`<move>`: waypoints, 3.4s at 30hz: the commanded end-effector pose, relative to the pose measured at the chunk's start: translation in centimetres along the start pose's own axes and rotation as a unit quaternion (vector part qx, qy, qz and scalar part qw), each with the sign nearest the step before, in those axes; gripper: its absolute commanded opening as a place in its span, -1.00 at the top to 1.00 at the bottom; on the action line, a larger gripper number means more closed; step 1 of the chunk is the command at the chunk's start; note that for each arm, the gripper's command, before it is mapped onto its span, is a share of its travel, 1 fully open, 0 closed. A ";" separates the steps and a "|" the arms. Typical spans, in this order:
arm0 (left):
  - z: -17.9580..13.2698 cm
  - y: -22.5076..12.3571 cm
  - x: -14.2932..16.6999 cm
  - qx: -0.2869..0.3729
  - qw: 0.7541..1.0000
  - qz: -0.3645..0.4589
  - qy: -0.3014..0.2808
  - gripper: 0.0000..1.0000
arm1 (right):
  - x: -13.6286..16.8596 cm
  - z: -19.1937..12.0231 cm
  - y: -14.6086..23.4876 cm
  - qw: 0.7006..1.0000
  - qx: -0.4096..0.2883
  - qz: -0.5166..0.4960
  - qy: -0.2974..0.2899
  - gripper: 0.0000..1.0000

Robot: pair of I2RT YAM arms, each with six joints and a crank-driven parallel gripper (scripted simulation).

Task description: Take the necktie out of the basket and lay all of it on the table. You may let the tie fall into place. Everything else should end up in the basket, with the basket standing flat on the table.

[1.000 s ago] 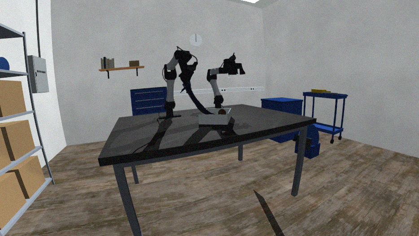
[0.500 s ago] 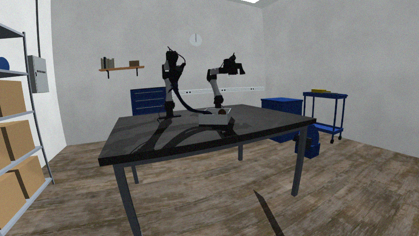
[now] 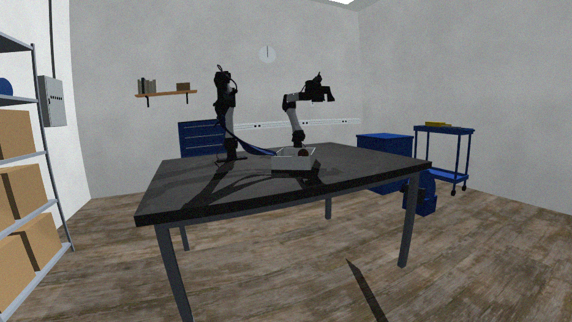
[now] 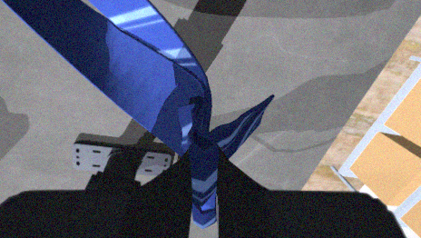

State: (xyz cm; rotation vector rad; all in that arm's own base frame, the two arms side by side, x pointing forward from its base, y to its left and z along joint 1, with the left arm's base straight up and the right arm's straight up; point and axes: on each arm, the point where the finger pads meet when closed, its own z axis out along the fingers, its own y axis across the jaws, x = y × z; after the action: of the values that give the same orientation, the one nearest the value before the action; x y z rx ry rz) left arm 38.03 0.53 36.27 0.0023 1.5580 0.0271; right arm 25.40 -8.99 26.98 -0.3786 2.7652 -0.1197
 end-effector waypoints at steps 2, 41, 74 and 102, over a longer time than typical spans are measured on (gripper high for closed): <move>0.0 0.0 0.0 0.000 1.000 0.000 0.000 -1.00 | 1.7 -0.7 -1.9 0.986 -0.086 -0.032 0.141 0.91; 0.0 0.0 0.0 0.000 1.000 0.000 0.000 -1.00 | 11.6 -1.6 -15.5 0.980 -0.095 -0.043 0.168 0.91; 0.0 0.0 0.0 0.000 1.000 0.000 0.000 -1.00 | 14.8 3.9 -15.5 0.977 -0.119 -0.040 0.174 0.91; 0.0 0.0 0.0 0.000 1.000 0.000 0.000 -1.00 | 20.6 18.7 -11.8 0.976 -0.121 -0.039 0.175 0.91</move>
State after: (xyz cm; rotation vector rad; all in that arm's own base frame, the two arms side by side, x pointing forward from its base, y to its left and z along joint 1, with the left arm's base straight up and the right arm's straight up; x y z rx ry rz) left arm 38.03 0.53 36.27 0.0023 1.5580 0.0271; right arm 15.30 -25.47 5.45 -0.5832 3.1549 0.2390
